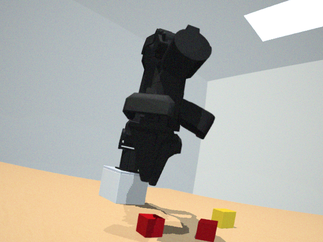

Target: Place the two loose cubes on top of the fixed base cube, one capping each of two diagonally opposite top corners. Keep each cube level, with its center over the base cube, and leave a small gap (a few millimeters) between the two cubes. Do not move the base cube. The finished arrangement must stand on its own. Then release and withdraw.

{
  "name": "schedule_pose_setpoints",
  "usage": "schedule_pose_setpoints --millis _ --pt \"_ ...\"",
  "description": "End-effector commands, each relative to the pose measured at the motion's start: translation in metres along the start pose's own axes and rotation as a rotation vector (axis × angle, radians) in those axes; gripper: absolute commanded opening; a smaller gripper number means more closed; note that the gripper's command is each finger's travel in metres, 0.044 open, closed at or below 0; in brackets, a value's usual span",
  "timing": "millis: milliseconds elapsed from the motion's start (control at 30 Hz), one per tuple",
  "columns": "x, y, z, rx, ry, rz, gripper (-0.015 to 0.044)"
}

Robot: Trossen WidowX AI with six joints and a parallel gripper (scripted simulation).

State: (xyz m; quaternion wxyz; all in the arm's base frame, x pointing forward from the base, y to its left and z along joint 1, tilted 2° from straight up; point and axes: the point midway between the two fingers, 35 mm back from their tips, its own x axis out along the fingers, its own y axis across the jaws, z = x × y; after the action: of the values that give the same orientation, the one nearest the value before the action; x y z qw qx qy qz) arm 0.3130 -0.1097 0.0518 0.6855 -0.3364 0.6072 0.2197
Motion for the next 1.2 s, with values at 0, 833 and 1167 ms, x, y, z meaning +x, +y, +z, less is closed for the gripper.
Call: schedule_pose_setpoints --millis 0,833,1167 --pt "-0.027 0.018 0.006 -0.476 -0.025 0.082 0.0265" --pt "0.015 0.037 0.007 -0.736 -0.048 0.132 0.0265" --pt "0.036 0.041 0.006 -0.736 -0.048 0.133 0.0265"
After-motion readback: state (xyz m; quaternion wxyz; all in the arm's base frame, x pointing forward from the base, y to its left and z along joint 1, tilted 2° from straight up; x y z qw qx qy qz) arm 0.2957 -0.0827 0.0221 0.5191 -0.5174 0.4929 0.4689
